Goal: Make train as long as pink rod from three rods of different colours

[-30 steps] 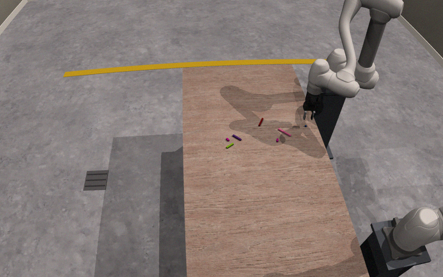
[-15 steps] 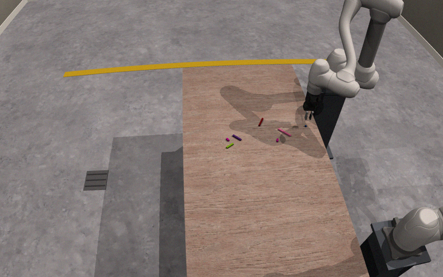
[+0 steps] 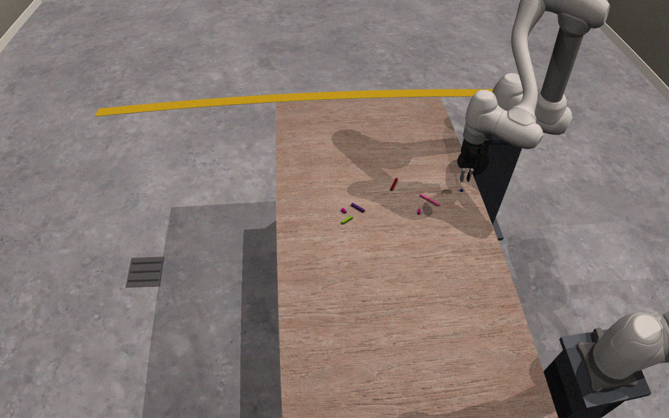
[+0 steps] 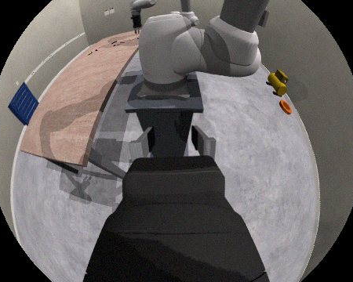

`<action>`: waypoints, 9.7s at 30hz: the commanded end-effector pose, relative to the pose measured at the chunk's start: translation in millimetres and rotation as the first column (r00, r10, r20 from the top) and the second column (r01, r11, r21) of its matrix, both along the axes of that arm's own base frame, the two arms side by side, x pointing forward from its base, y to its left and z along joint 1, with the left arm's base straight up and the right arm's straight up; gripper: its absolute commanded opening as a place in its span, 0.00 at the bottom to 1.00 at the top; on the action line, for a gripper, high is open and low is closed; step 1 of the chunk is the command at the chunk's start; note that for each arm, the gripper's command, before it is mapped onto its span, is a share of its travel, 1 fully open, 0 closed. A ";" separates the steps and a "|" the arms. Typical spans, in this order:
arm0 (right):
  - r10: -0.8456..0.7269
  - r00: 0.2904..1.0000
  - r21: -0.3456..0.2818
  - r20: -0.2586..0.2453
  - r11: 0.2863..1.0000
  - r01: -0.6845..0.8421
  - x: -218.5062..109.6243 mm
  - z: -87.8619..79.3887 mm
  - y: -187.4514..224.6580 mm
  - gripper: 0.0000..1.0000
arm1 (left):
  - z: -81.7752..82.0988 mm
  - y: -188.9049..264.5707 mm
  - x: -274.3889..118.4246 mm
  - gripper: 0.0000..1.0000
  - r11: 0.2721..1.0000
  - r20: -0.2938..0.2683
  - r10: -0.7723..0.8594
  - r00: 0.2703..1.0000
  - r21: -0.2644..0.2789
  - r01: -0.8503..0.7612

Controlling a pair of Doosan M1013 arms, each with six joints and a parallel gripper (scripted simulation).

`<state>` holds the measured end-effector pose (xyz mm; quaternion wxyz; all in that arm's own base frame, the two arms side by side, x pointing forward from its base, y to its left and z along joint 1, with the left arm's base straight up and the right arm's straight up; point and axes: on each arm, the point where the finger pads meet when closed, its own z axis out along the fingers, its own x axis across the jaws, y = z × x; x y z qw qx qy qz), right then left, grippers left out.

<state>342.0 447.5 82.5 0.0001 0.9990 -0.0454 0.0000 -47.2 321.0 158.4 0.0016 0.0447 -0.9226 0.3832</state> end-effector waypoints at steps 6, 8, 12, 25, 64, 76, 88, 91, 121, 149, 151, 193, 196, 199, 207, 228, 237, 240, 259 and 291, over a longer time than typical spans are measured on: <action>0.000 1.000 0.001 0.000 1.000 0.000 0.1 -6.1 0.4 0.54 | 0.4 0.3 -0.1 1.00 1.000 0.000 0.000 1.000 0.001 0.000; 0.000 1.000 0.001 0.000 1.000 0.000 0.1 -8.9 0.4 0.54 | 0.4 0.3 -0.1 1.00 1.000 0.000 0.000 1.000 0.001 0.000; 0.000 1.000 0.001 0.000 1.000 0.000 0.0 -15.0 0.5 0.54 | 0.4 0.3 -0.1 1.00 1.000 0.000 0.000 1.000 0.001 0.000; 0.000 1.000 0.001 0.000 1.000 0.000 -0.1 -32.2 0.6 0.54 | 0.4 0.3 -0.1 1.00 1.000 0.000 0.000 1.000 0.001 0.000; 0.000 1.000 0.001 0.000 1.000 0.000 -0.3 -46.9 0.8 0.54 | 0.4 0.3 -0.1 1.00 1.000 0.000 0.000 1.000 0.001 0.000; 0.000 1.000 0.001 0.000 1.000 0.000 -0.3 -53.2 0.8 0.54 | 0.4 0.3 -0.1 1.00 1.000 0.000 0.000 1.000 0.001 0.000; 0.000 1.000 0.001 0.000 1.000 0.000 -0.3 -61.2 0.8 0.54 | 0.4 0.3 -0.1 1.00 1.000 0.000 0.000 1.000 0.001 0.000; 0.000 1.000 0.001 0.000 1.000 0.000 -0.3 -61.4 0.8 0.54 | 0.4 0.3 -0.1 1.00 1.000 0.000 0.000 1.000 0.001 0.000; 0.000 1.000 0.001 0.000 1.000 0.000 -0.3 -61.5 0.8 0.54 | 0.4 0.3 -0.1 1.00 1.000 0.000 0.000 1.000 0.001 0.000; 0.000 1.000 0.001 0.000 1.000 0.000 -0.3 -61.5 0.8 0.24 | 0.4 0.3 -0.1 1.00 1.000 0.000 0.000 1.000 0.001 0.000; 0.000 1.000 0.001 0.000 1.000 0.000 -0.3 -61.5 0.8 0.24 | 0.4 0.3 -0.1 1.00 1.000 0.000 0.000 1.000 0.001 0.000; 0.000 1.000 0.001 0.000 1.000 0.000 -0.3 38.5 0.8 0.24 | 0.4 0.3 -0.1 1.00 1.000 0.000 0.000 1.000 0.001 0.000; 0.000 1.000 0.001 0.000 1.000 0.000 -0.3 38.5 0.8 0.24 | 0.4 0.3 -0.1 1.00 1.000 0.000 0.000 1.000 0.001 0.000; -0.027 1.000 0.001 0.000 1.000 0.027 14.9 41.3 16.2 0.24 | 0.4 0.3 -0.1 1.00 1.000 0.000 0.000 1.000 0.001 0.000; -0.144 0.990 0.001 0.000 0.990 0.144 80.6 48.5 81.9 0.24 | 0.4 0.3 -0.1 1.00 1.000 0.000 0.000 1.000 0.001 0.000; -0.375 0.927 0.001 0.000 0.927 0.375 206.2 39.3 203.9 0.24 | 0.4 0.3 -0.1 1.00 1.000 0.000 0.000 1.000 0.001 0.000; -0.375 0.927 0.001 0.000 0.927 0.375 206.2 39.3 203.9 0.24 | 0.4 0.3 -0.1 1.00 1.000 0.000 0.000 1.000 0.001 0.000; -0.375 0.927 0.001 0.000 0.927 0.375 206.2 39.2 203.9 0.24 | 0.4 0.3 -0.1 1.00 1.000 0.000 0.000 1.000 0.001 0.000; -0.375 0.927 0.001 0.000 0.927 0.375 206.3 -6.4 203.9 0.24 | 0.4 0.3 -0.1 1.00 1.000 0.000 0.000 1.000 0.001 0.000; -0.375 0.927 0.001 0.000 0.927 0.375 206.3 -48.6 204.0 0.24 | 0.4 0.3 -0.1 1.00 1.000 0.000 0.000 1.000 0.001 0.000</action>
